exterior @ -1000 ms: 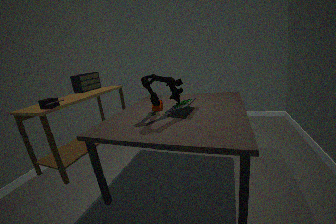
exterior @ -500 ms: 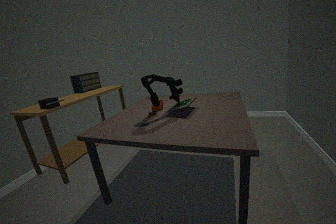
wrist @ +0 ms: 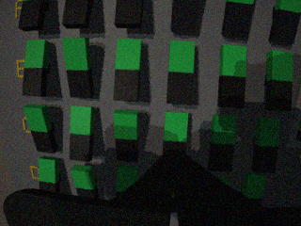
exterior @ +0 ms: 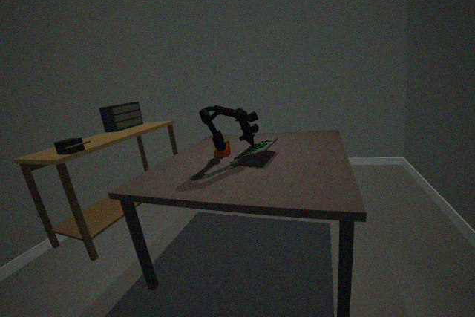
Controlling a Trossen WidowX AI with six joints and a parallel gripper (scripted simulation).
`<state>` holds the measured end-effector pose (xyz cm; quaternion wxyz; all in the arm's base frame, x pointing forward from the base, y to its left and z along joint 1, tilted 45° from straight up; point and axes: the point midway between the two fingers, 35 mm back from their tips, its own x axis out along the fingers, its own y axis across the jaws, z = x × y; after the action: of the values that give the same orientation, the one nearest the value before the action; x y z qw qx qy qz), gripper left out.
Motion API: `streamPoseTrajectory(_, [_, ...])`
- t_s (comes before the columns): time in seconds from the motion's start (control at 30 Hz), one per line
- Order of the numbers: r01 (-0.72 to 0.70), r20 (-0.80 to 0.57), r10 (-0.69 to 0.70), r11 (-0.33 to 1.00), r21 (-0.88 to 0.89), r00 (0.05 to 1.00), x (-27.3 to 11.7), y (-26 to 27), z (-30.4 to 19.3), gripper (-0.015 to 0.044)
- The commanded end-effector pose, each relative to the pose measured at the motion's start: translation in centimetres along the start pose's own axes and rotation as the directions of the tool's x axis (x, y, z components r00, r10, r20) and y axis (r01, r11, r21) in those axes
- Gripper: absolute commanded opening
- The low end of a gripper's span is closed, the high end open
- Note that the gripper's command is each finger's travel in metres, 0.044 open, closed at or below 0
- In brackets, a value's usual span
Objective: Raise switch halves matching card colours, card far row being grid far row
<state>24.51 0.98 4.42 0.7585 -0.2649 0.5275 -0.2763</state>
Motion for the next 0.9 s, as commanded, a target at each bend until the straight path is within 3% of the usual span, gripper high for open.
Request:
streamPoseTrajectory(0.0, [0.006, -0.002, -0.006, 1.000, -0.009, 1.000, 0.18, -0.07, -0.18, 0.0000])
streamPoseTrajectory(0.87, [0.007, -0.002, -0.007, 1.000, -0.009, 1.000, 0.52, -0.07, -0.19, 0.0000])
